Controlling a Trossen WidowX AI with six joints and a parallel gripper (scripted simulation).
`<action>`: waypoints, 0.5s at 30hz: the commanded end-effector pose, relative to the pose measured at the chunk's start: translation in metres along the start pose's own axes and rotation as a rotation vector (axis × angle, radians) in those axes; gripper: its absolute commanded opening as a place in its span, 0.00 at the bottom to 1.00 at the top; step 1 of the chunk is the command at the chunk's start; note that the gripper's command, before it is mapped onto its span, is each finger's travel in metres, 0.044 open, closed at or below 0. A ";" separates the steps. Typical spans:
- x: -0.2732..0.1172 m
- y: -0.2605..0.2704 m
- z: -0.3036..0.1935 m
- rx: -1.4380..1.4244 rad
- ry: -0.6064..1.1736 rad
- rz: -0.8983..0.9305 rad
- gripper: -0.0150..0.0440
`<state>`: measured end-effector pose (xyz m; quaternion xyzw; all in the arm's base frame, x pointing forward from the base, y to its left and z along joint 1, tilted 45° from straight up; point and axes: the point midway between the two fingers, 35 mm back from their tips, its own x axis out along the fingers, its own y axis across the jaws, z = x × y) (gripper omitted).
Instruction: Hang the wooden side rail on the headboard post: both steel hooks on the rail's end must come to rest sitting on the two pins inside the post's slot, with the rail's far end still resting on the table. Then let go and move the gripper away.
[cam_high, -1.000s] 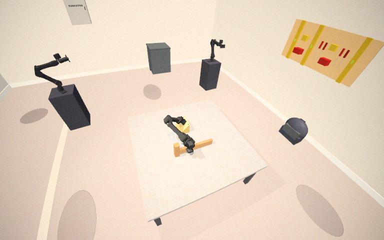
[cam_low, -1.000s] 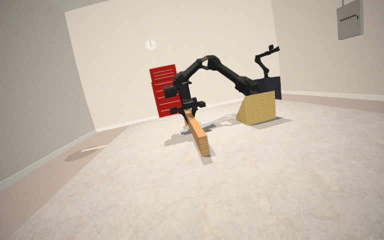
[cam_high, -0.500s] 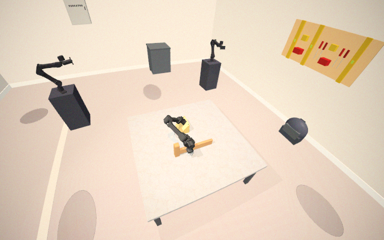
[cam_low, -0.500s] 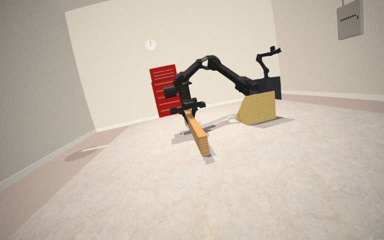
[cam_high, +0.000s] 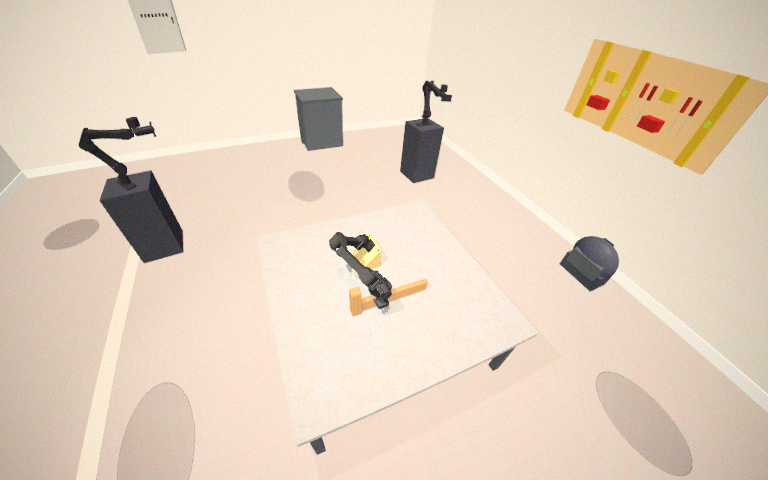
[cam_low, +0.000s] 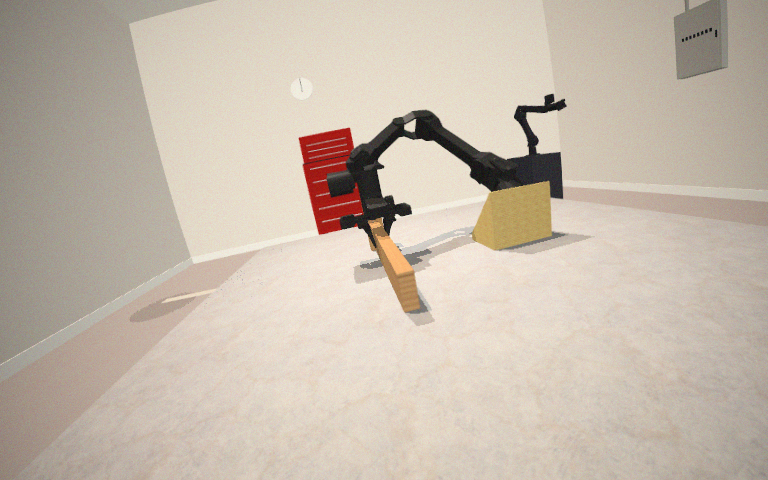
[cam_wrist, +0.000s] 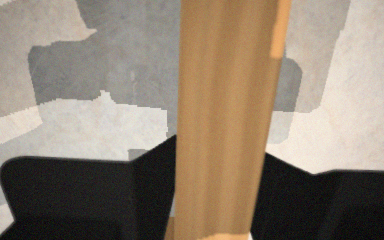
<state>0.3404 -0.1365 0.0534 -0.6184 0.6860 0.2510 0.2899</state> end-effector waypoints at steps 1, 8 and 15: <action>-0.001 -0.001 -0.001 0.002 0.005 -0.009 0.25; 0.000 -0.001 -0.001 0.002 0.005 -0.009 0.25; 0.001 -0.001 -0.001 0.002 0.005 -0.009 0.25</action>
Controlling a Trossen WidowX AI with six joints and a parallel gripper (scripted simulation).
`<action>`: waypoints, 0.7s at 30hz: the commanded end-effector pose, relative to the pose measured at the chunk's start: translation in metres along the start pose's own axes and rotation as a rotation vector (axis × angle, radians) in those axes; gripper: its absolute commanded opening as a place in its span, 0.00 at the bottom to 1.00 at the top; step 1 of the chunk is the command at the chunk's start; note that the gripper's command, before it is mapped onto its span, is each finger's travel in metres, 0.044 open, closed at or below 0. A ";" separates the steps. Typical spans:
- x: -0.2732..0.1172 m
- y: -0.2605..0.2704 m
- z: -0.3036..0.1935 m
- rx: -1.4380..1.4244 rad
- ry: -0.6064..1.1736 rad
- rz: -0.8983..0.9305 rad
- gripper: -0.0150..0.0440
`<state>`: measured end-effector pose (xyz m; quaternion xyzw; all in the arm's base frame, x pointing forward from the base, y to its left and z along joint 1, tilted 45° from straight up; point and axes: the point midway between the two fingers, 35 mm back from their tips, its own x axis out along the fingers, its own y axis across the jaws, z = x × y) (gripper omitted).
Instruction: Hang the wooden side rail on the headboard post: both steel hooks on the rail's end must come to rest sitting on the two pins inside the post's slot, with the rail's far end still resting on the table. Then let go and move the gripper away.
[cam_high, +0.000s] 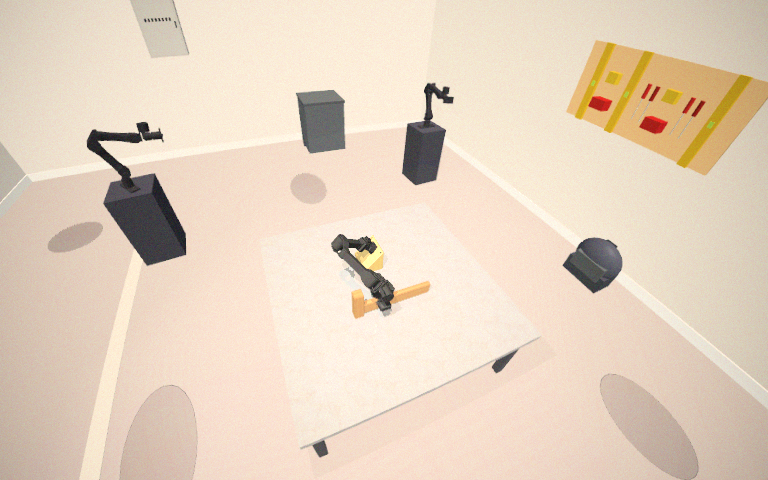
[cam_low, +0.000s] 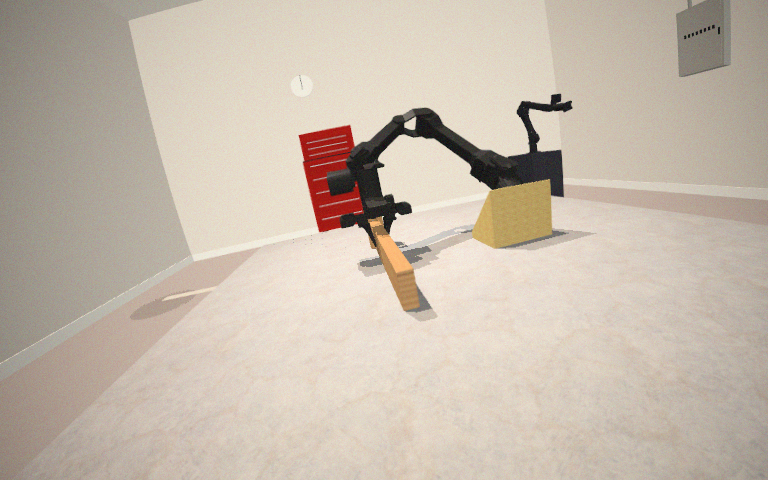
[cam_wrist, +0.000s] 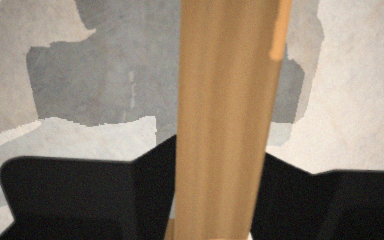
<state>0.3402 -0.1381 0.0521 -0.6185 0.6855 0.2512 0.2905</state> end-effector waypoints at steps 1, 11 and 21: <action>-0.001 -0.001 -0.001 0.001 0.006 -0.008 0.25; 0.001 -0.001 -0.001 0.001 0.006 -0.008 0.25; 0.002 -0.001 -0.001 0.001 0.006 -0.008 0.25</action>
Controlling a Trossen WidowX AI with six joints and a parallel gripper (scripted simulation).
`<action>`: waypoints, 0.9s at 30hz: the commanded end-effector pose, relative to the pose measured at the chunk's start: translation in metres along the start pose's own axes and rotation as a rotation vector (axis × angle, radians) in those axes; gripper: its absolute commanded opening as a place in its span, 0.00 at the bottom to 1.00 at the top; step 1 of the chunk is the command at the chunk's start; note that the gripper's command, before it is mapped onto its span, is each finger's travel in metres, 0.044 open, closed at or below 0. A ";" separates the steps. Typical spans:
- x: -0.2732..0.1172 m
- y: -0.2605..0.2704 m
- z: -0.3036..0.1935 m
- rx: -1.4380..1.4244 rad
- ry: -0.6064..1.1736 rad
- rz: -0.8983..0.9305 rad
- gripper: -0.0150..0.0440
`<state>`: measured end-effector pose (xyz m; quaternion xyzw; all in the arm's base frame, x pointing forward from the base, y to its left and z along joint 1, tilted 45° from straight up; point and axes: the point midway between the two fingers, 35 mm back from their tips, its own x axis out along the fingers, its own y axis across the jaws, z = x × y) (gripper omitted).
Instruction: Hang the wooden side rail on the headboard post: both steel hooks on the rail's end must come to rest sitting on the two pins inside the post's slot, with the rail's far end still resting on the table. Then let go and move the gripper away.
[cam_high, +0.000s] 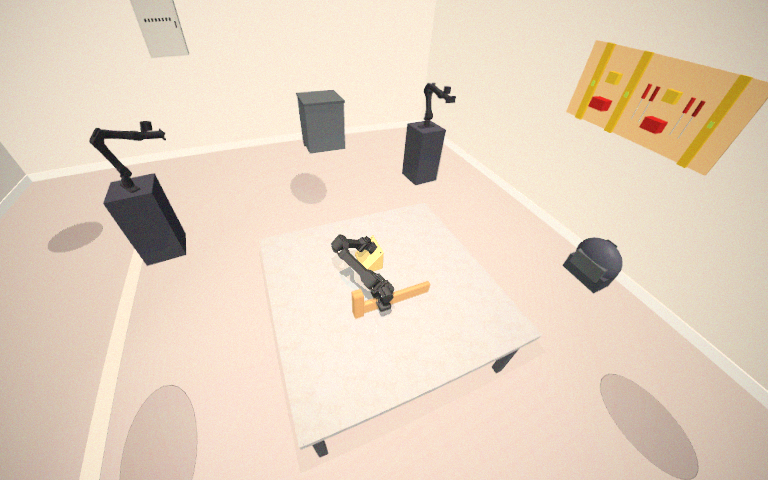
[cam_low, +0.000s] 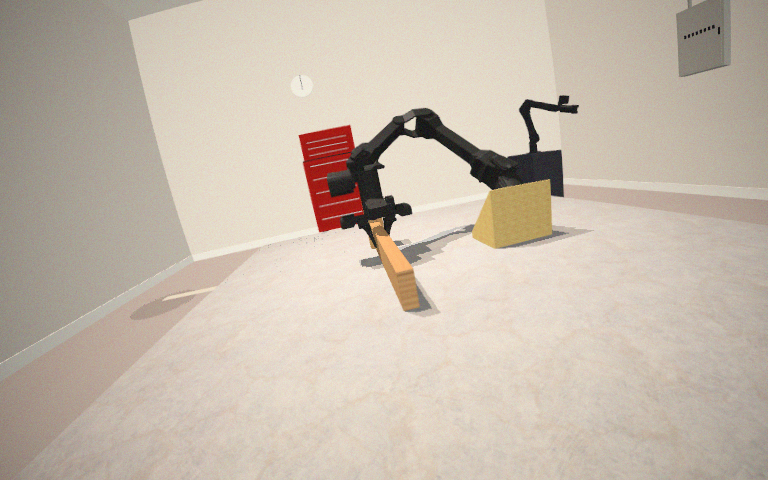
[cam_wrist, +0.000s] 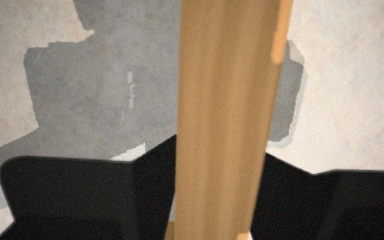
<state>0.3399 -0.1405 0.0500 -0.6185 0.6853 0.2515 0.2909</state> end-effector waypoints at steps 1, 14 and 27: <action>-0.001 -0.002 0.000 0.002 0.007 -0.007 0.25; 0.001 0.000 0.001 -0.003 0.001 -0.003 0.34; -0.012 -0.001 0.001 -0.002 0.002 -0.004 0.92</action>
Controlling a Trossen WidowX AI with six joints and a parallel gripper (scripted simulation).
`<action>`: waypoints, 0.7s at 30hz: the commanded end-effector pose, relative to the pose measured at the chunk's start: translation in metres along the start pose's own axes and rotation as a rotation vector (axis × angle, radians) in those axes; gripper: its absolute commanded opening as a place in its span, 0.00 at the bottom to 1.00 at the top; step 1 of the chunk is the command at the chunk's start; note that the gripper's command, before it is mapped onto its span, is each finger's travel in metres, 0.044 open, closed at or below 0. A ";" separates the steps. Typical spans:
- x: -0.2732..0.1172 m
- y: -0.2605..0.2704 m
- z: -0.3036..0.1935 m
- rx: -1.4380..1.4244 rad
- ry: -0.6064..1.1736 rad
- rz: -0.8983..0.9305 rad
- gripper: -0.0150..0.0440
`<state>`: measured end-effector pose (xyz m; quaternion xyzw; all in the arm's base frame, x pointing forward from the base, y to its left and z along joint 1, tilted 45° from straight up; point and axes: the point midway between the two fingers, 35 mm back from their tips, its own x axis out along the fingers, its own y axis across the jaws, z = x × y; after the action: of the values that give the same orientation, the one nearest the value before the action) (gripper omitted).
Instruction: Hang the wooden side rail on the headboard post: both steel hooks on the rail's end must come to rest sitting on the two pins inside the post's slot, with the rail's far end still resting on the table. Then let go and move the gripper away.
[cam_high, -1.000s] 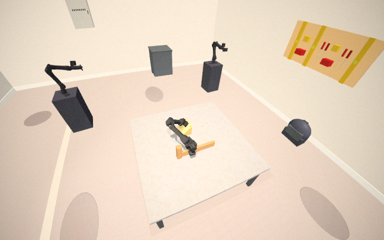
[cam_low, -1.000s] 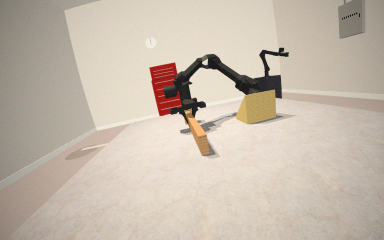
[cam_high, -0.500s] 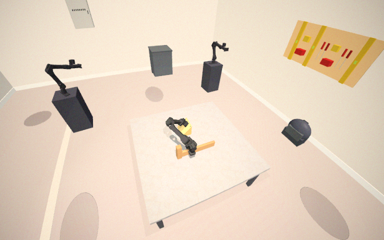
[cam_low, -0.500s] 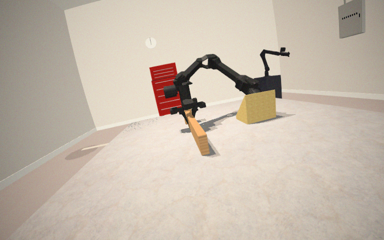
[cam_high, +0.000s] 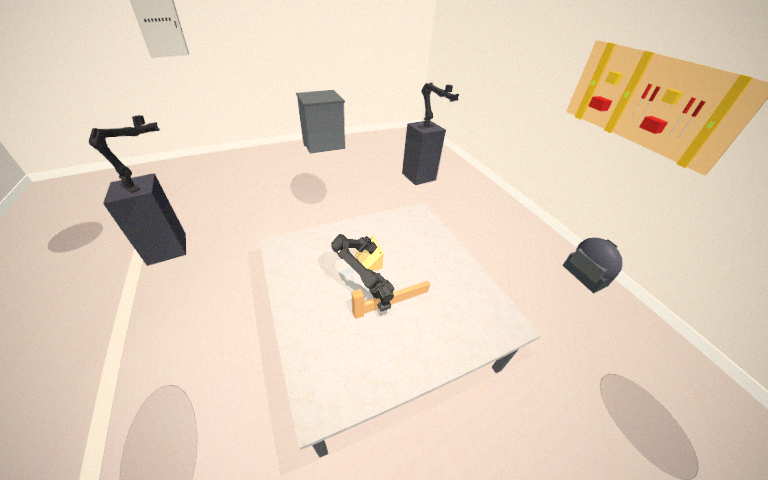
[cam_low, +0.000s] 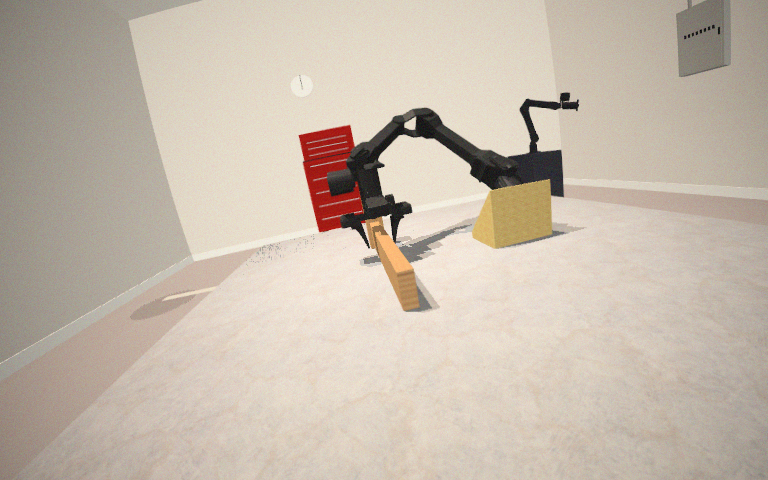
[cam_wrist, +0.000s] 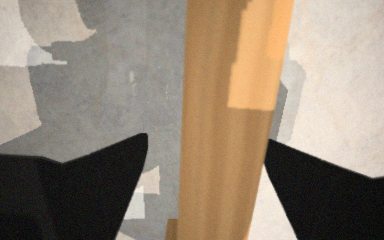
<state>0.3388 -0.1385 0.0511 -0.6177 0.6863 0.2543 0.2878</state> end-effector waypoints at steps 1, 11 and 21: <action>-0.018 -0.002 0.001 0.006 0.002 -0.011 0.97; -0.037 -0.002 0.021 0.008 0.003 -0.013 1.00; -0.038 -0.002 0.028 0.001 0.005 -0.014 1.00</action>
<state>0.3452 -0.0926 0.0574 -0.6224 0.6834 0.2504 0.2878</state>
